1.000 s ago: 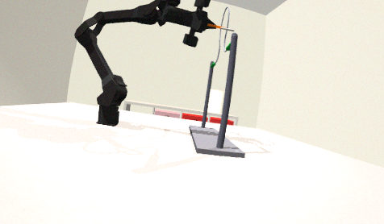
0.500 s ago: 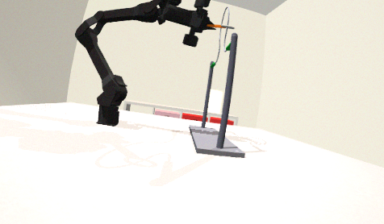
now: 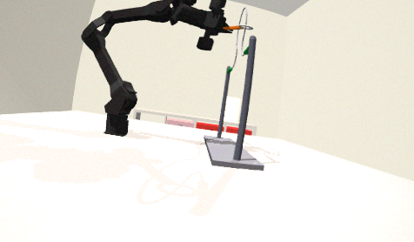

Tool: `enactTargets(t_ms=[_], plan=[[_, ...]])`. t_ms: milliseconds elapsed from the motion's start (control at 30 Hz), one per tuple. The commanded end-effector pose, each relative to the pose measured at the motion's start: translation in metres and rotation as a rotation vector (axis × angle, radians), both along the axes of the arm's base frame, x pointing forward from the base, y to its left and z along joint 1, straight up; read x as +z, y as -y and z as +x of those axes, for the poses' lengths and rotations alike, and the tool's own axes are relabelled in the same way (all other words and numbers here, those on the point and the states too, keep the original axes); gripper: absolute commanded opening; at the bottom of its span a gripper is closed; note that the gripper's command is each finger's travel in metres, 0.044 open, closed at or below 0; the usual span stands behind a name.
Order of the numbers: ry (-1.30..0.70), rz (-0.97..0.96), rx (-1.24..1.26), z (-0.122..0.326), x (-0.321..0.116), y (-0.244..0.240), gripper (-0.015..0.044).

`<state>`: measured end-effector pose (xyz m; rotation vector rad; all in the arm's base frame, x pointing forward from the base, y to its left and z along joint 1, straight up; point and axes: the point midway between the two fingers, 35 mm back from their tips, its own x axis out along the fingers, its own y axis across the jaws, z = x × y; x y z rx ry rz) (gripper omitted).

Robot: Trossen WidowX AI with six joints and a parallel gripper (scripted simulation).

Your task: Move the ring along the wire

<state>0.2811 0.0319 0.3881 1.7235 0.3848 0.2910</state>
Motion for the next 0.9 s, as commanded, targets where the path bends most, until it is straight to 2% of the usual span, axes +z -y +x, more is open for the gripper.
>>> enactTargets(t_ms=[0, 867], plan=[[0.011, -0.029, -0.001, -0.0009, 0.0042, -0.0003, -0.0150], [-0.001, -0.143, -0.003, -0.0007, 0.0000, -0.0009, -0.0150]])
